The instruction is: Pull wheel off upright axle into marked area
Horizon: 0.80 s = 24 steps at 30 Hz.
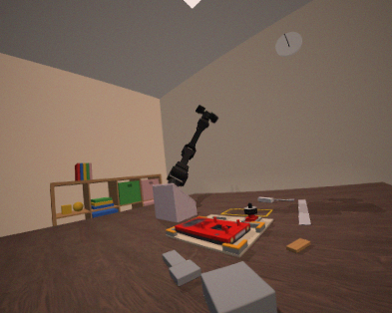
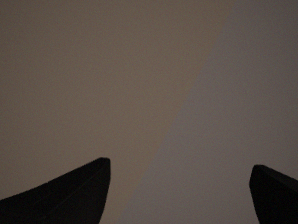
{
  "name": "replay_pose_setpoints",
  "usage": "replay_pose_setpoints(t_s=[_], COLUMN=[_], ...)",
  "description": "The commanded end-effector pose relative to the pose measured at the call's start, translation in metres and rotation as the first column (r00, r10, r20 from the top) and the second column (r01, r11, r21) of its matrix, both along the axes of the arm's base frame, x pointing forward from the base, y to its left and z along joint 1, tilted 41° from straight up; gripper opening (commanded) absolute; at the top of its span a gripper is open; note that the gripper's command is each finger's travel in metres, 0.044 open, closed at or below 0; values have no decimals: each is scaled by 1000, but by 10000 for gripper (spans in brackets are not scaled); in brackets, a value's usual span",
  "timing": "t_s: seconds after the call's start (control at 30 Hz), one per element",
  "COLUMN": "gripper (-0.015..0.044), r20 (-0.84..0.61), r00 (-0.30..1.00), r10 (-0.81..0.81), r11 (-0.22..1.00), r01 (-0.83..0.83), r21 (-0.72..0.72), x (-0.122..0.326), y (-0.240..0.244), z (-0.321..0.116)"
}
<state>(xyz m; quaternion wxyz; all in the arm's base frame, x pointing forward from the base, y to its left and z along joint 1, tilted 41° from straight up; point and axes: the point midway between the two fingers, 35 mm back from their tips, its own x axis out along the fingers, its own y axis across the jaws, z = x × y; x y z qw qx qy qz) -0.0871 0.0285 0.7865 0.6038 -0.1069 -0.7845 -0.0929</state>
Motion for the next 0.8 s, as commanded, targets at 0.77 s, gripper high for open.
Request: replay_pose_setpoints(t_s=[0.77], gripper=[300], r20=[-837], r00=[544], r10=[65], r11=[997], r01=[9], r21=[83], x=[365], y=[-71], z=[-88])
